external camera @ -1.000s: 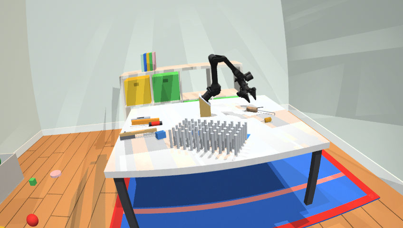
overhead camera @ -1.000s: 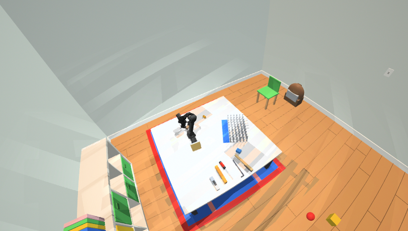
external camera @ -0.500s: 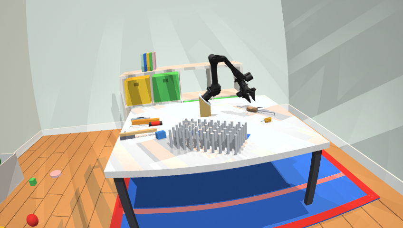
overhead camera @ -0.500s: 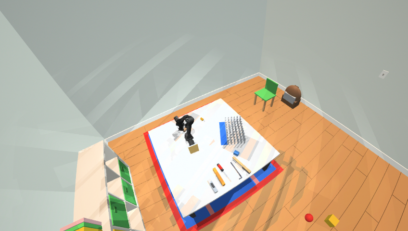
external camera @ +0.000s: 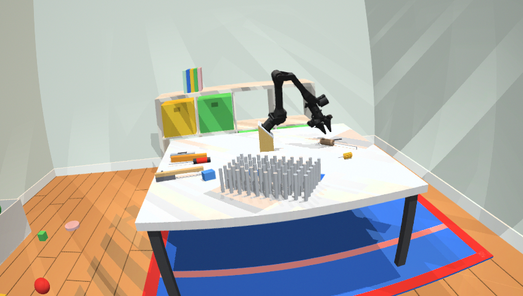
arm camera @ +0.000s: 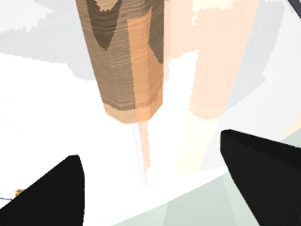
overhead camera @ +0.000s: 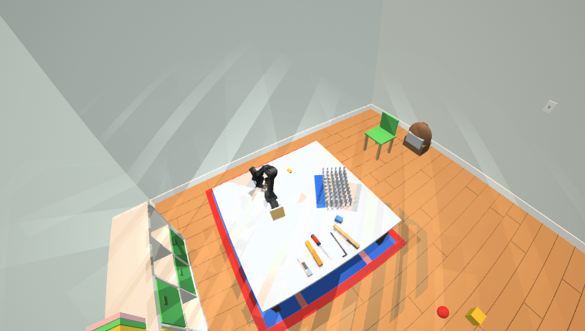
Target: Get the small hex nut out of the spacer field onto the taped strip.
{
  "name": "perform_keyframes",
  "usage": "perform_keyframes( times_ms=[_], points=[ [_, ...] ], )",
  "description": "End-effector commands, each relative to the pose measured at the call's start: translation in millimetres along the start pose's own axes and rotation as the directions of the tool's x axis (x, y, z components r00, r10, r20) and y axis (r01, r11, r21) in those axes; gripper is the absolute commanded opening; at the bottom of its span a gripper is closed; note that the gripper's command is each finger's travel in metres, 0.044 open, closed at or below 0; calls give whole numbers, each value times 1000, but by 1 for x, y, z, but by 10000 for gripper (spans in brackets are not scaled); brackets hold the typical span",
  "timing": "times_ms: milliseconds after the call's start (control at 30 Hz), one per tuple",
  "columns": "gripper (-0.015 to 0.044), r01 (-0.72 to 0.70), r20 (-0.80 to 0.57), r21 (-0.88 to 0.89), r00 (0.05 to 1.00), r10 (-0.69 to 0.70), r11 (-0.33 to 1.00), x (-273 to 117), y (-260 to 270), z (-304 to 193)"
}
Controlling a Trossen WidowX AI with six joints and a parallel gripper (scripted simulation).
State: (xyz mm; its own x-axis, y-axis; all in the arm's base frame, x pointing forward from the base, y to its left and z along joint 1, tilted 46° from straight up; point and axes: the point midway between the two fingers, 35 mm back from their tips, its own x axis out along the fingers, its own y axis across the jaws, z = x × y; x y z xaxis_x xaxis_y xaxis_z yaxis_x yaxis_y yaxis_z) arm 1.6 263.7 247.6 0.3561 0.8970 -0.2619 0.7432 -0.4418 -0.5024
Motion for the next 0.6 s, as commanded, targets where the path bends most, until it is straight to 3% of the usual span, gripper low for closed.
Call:
perform_keyframes(
  times_ms=[0, 567],
  points=[
    [280, -4, 6, -10, 1000, 4, 1000, 6, 1, 6],
    [280, -7, 6, 2, 1000, 7, 1000, 28, 1, 23]
  ],
)
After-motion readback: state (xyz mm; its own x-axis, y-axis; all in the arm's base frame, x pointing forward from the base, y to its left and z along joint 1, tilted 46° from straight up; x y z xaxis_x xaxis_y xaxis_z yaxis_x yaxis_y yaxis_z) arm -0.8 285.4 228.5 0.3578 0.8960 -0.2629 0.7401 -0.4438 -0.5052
